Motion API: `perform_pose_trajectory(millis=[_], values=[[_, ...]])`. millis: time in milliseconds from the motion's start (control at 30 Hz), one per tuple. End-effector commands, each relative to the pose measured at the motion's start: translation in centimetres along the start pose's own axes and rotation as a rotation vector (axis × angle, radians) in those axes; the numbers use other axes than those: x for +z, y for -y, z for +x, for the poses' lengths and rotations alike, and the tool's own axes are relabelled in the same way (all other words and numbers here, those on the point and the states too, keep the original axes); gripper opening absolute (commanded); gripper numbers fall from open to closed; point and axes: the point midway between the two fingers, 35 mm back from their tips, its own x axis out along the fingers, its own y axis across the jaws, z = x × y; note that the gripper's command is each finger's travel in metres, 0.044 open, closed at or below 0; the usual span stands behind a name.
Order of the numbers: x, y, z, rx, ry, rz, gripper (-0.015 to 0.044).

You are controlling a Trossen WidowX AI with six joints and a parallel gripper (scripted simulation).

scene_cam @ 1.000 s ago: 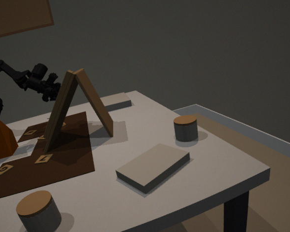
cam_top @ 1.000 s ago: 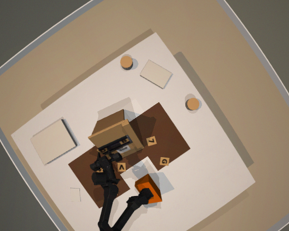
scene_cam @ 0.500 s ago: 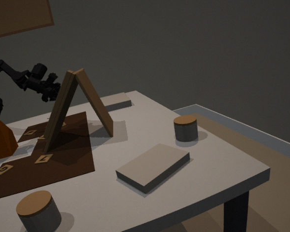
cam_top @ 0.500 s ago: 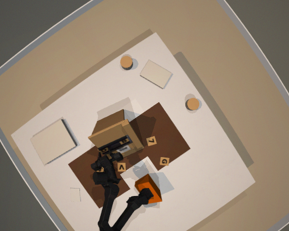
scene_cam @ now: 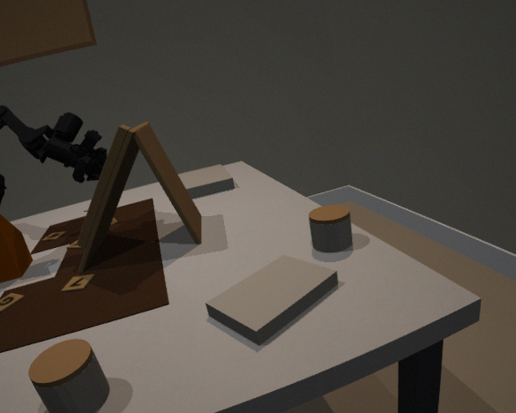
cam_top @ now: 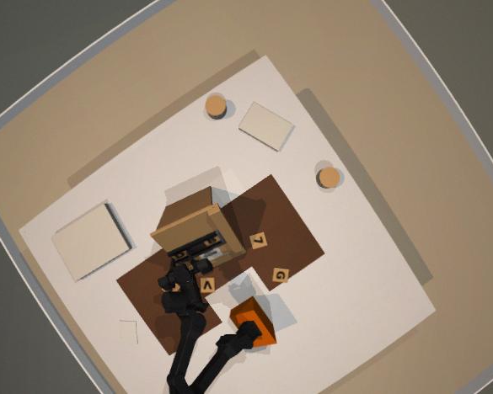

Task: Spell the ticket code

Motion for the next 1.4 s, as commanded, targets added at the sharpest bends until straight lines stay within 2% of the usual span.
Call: perform_pose_trajectory(millis=[0,1367], values=[[-0.1,0.5,0.1,-0.001,-0.004,-0.002,0.0000],[-0.1,3.4,0.1,-0.002,-0.004,-0.003,0.0000]])
